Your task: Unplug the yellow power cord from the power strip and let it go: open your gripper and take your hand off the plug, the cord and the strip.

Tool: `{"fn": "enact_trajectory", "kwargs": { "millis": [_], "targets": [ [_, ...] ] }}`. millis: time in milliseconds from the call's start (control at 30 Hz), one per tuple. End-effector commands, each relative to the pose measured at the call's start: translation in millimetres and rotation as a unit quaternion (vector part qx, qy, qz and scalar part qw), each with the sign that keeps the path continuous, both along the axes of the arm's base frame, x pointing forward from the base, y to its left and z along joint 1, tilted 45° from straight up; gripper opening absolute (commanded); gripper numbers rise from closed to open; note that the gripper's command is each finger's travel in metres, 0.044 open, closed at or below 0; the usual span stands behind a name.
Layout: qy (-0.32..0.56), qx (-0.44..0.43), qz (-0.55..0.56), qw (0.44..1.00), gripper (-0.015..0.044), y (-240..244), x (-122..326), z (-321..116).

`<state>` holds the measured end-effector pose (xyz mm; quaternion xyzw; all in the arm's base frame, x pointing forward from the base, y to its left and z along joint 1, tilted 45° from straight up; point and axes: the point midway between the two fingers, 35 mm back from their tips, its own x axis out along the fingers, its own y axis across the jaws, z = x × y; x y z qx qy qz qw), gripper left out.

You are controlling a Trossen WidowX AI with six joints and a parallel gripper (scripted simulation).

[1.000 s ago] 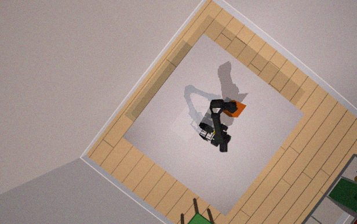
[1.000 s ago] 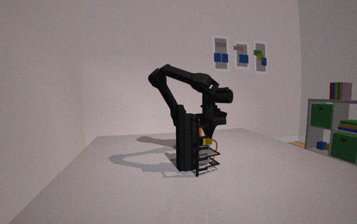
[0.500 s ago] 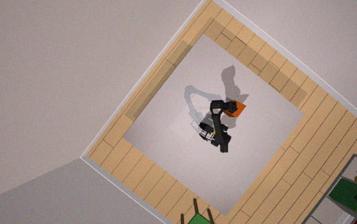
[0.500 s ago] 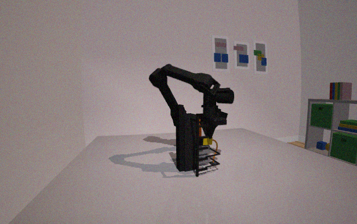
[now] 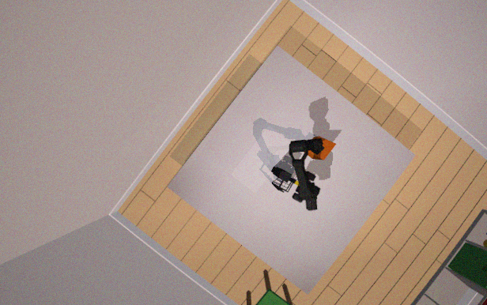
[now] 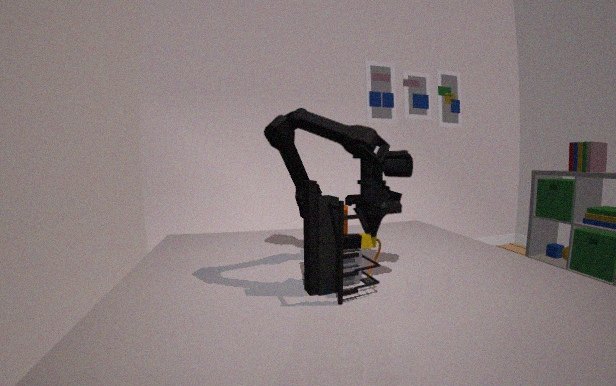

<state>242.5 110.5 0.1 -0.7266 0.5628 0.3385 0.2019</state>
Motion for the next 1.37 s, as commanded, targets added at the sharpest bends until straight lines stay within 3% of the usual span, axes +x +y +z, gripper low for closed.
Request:
{"fn": "enact_trajectory", "kwargs": {
  "millis": [0, 433, 600, 1333],
  "targets": [
    [-0.001, 0.0, -0.002, 1.0, 0.0105, -4, 3, 3],
    [-0.001, 0.002, -0.001, 1.0, 0.044, 16, -3, -10],
    [-0.001, 0.002, -0.002, 1.0, 0.044, 46, -15, -30],
    [-0.001, 0.002, -0.002, 1.0, 0.044, 46, -15, -30]
  ]
}}
